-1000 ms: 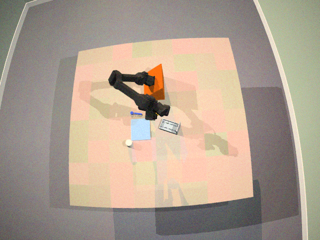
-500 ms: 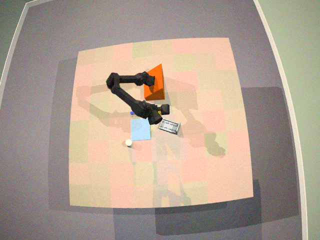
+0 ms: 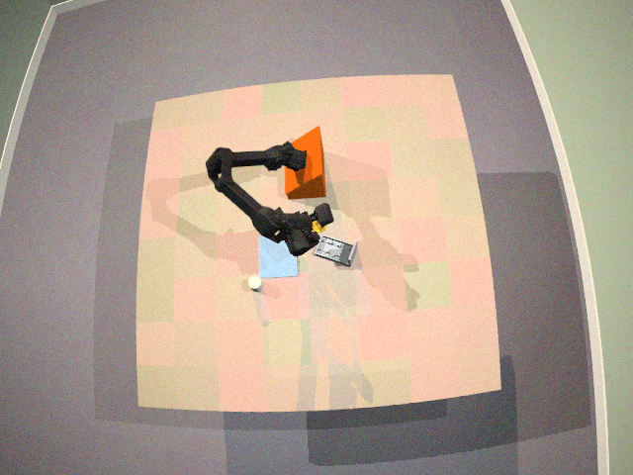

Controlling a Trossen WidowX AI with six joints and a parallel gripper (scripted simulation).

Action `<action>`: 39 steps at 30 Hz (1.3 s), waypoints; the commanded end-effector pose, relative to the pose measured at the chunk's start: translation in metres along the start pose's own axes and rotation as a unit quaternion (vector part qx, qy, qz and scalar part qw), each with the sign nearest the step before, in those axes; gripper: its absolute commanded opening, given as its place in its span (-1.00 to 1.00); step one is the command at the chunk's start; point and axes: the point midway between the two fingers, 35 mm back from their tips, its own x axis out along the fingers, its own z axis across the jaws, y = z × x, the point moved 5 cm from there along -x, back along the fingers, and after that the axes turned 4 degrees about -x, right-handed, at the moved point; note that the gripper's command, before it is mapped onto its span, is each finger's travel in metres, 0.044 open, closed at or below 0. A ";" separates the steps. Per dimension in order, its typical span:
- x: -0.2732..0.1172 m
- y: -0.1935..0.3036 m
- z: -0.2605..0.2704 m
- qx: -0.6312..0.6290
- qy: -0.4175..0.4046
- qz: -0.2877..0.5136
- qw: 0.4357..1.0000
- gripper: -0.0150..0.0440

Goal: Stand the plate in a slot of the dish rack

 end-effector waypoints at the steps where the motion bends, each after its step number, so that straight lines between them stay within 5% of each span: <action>1: 0.006 0.000 -0.004 -0.034 -0.032 -0.005 0.999 -0.49; 22: 0.035 -0.002 -0.033 -0.225 -0.172 -0.116 0.952 -0.49; 39: 0.050 0.002 -0.056 -0.363 -0.201 -0.272 0.868 -0.49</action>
